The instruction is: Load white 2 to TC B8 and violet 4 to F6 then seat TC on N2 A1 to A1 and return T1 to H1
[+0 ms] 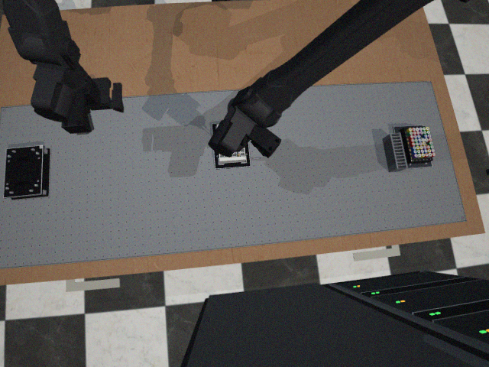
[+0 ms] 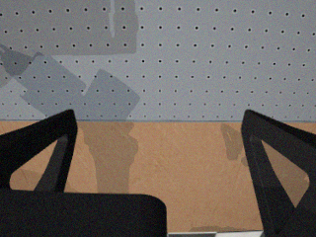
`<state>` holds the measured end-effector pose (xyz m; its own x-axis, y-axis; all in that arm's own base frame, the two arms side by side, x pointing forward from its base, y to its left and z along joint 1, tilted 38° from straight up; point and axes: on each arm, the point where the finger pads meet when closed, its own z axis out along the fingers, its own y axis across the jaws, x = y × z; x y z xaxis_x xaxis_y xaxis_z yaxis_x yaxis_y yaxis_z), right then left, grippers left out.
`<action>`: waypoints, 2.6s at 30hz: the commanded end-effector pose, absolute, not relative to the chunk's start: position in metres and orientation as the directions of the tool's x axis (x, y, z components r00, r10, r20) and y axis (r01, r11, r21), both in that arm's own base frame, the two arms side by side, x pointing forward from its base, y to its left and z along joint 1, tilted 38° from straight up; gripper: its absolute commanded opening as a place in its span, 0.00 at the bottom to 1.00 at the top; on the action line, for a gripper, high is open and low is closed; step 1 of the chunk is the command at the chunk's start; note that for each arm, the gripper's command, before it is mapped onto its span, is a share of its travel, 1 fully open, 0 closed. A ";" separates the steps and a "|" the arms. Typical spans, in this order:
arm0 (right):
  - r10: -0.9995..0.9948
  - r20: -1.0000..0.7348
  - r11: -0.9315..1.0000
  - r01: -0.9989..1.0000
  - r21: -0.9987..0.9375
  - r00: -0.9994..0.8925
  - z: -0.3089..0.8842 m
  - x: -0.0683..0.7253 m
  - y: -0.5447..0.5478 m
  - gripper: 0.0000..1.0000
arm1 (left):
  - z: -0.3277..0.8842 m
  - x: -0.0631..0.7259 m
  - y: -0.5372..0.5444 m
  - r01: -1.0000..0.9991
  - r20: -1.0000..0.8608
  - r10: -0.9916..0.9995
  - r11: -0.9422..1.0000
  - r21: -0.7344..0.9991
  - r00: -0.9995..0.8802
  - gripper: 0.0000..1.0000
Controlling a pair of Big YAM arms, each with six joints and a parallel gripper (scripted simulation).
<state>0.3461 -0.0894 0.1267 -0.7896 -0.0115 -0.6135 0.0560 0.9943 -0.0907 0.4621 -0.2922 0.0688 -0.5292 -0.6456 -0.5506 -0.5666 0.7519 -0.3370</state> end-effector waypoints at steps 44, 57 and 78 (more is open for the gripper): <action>-0.012 -0.627 0.994 0.061 -0.094 -0.779 0.136 0.351 -0.091 1.00 | 0.055 0.473 -0.285 -0.575 -0.549 -0.653 0.744 -0.340 -0.521 0.09; -0.012 -0.627 0.994 0.061 -0.094 -0.779 0.136 0.351 -0.091 1.00 | 0.050 0.472 -0.283 -0.576 -0.549 -0.651 0.746 -0.335 -0.523 0.09; -0.012 -0.627 0.994 0.061 -0.094 -0.779 0.136 0.351 -0.091 1.00 | 0.049 0.476 -0.284 -0.575 -0.549 -0.654 0.744 -0.341 -0.520 0.09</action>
<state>0.3461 -0.0894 0.1267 -0.7896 -0.0115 -0.6135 0.0560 0.9943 -0.0907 0.4676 -0.2907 0.0564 -0.5273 -0.6470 -0.5508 -0.5660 0.7509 -0.3402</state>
